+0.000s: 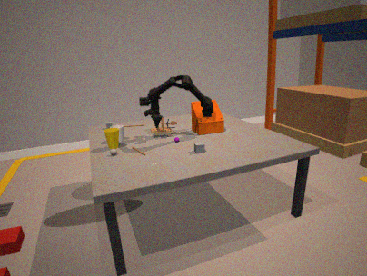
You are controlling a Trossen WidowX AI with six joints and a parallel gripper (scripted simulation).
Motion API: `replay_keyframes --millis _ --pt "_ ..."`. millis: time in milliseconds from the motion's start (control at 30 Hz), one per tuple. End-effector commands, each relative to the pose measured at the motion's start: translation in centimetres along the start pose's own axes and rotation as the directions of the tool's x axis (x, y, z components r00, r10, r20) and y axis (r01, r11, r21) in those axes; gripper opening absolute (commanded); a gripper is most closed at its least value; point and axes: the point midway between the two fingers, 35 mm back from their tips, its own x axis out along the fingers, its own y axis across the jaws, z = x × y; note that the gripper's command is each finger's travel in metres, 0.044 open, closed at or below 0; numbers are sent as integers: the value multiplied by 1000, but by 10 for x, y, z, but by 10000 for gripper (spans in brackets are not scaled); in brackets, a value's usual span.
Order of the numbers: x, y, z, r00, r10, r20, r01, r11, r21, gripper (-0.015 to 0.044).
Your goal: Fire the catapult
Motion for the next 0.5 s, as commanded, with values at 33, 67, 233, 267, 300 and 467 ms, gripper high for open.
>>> replay_keyframes --millis 33,67,233,267,300,467 --pt "6 -1 1 1000 -2 5 2 1000 6 0" --pt "7 -1 1 1000 -2 5 2 1000 6 0" --pt "15 -1 1 1000 -1 4 1 1000 7 0" --pt "17 -1 1 1000 -1 4 1 1000 7 0" --pt "19 -1 1 1000 -1 4 1 1000 7 0" --pt "27 -1 1 1000 0 4 0 1000 8 0"
